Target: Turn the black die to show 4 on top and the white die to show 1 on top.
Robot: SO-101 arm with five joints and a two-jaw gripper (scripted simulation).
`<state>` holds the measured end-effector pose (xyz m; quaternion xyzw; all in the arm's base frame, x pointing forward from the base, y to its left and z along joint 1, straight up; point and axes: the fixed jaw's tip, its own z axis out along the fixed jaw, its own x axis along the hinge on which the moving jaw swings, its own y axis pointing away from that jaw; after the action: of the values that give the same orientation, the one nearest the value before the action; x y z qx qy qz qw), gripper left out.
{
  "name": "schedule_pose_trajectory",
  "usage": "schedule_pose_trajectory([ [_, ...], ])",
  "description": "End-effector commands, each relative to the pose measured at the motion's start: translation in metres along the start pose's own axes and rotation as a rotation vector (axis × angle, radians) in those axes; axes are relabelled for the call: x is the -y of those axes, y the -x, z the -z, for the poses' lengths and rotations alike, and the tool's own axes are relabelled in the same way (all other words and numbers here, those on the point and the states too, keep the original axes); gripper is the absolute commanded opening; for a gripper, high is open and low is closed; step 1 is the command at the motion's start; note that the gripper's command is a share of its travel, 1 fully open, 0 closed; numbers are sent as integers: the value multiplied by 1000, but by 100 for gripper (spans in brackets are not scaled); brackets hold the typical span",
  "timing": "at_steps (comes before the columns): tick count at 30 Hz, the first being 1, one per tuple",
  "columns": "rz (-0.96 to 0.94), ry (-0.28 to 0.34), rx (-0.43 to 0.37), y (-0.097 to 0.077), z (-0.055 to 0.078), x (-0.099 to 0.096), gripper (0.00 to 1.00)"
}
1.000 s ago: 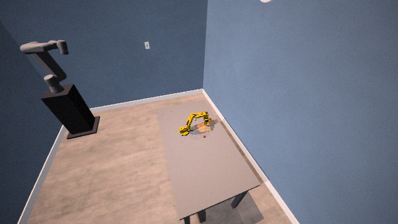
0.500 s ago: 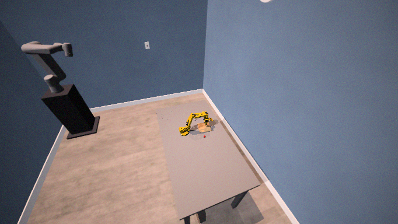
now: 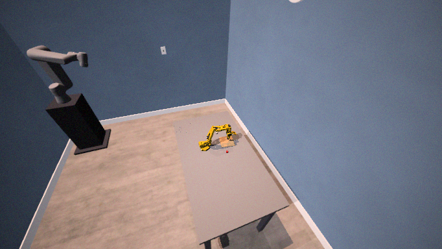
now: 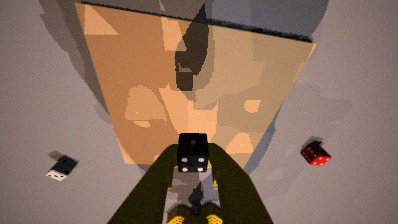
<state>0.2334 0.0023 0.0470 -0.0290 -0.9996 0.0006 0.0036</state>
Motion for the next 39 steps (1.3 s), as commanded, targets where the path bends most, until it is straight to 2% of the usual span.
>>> schedule_pose_trajectory([
  [1,-9,3,73,6,11,2,0],
  [39,-9,3,73,7,-1,2,0],
])
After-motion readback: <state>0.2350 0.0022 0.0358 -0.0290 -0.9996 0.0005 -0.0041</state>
